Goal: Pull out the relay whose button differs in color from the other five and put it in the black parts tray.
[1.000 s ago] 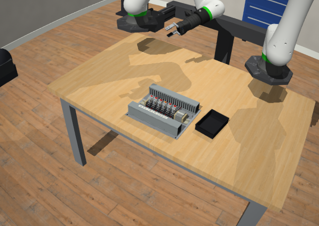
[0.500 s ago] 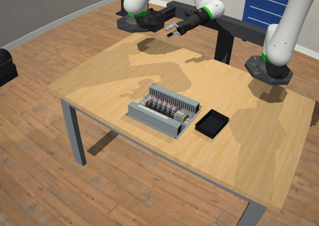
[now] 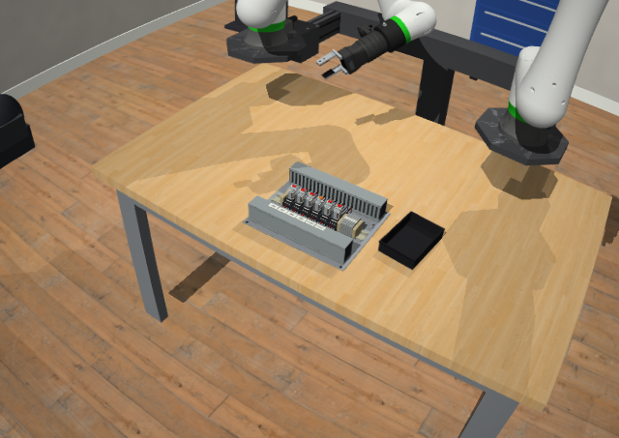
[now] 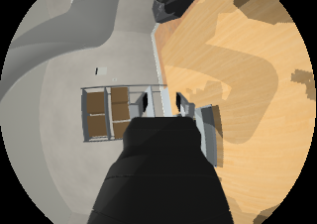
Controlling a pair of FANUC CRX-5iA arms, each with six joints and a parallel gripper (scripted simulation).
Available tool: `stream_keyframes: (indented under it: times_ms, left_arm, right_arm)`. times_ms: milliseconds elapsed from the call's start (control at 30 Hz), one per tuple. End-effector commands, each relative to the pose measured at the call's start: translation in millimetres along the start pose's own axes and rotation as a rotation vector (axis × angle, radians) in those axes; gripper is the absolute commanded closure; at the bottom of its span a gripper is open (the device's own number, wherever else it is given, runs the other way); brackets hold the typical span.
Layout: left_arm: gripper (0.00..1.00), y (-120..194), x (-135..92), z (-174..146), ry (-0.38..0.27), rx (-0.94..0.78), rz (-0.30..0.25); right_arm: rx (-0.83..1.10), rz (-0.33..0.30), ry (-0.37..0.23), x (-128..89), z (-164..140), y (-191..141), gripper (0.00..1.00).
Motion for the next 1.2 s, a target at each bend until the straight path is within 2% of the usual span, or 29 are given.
stream_keyframes:
  times_ms: [0, 233, 300, 433, 600, 800, 867, 1167]
  left_arm:
    - [0.0, -0.2, -0.9, 0.2, -0.002, 0.0, 0.0]
    - [0.0, -0.2, -0.9, 0.2, -0.002, 0.0, 0.0]
    - [0.0, -0.2, -0.9, 0.2, -0.002, 0.0, 0.0]
    - [0.0, -0.2, -0.9, 0.2, -0.002, 0.0, 0.0]
    - [0.0, -0.2, -0.9, 0.2, -0.002, 0.0, 0.0]
    - [0.0, -0.2, -0.9, 0.2, -0.002, 0.0, 0.0]
    - [0.0, -0.2, -0.9, 0.2, -0.002, 0.0, 0.0]
    - [0.0, -0.2, -0.9, 0.2, -0.002, 0.0, 0.0]
  right_arm:
    - [0.052, 0.036, 0.025, 7.1, 3.1, 5.1, 0.02]
    - [0.239, 0.15, 0.122, 30.0, 14.1, 23.3, 0.02]
    - [0.239, 0.15, 0.122, 30.0, 14.1, 23.3, 0.02]
    - [0.381, 0.226, 0.198, 44.8, 23.6, 35.9, 0.02]
    - [0.593, 0.322, 0.315, 63.9, 39.7, 51.8, 0.02]
    - [0.885, 0.427, 0.481, 87.4, 66.5, 67.1, 0.02]
    - [0.885, 0.427, 0.481, 87.4, 66.5, 67.1, 0.02]
    - [1.353, 0.541, 0.762, 127.0, 118.3, 73.5, 0.02]
Point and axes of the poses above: on each arm, the point where the finger pads meet when closed, its own x axis out along the fingers, its own y axis across the jaws, z = x × y, the point moved 3 cm from there along -x, back along the fingers, and after that the axes turned 5 degrees about -x, right-handed, at the moved point
